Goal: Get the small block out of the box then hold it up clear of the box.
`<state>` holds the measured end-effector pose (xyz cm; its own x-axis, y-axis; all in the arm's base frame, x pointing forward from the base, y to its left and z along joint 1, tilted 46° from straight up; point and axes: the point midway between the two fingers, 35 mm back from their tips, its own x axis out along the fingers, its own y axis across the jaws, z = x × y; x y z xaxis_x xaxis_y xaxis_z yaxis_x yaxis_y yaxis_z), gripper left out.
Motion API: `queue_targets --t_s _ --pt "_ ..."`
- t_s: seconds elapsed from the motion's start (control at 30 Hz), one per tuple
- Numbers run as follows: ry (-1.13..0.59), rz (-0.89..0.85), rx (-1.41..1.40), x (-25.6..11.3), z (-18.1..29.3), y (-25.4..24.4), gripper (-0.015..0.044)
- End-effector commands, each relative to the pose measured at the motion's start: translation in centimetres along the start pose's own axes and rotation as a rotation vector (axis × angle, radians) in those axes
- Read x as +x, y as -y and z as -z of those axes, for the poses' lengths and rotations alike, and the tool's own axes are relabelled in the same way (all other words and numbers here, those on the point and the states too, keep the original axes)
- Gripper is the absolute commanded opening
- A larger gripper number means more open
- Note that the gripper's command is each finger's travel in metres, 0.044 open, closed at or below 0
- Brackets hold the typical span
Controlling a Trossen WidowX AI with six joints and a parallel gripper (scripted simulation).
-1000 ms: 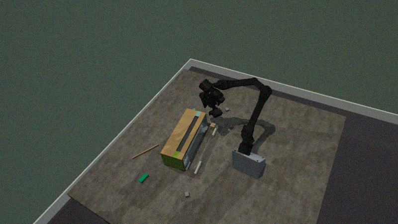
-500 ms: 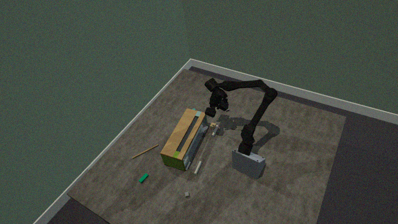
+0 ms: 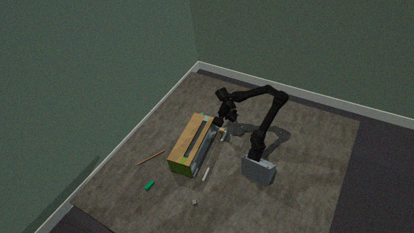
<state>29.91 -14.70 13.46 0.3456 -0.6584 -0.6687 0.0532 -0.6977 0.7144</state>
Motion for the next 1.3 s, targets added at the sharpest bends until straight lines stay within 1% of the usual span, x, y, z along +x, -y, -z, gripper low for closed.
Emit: queue_targets --t_s 0.0,0.23,1.27 --pt "0.012 0.0 -0.015 3.8 -2.8 0.4 0.0285" --pt "0.012 0.0 -0.015 3.9 -2.9 0.3 0.0285" --pt "0.013 -0.001 -0.016 8.5 -4.7 0.2 0.0285"
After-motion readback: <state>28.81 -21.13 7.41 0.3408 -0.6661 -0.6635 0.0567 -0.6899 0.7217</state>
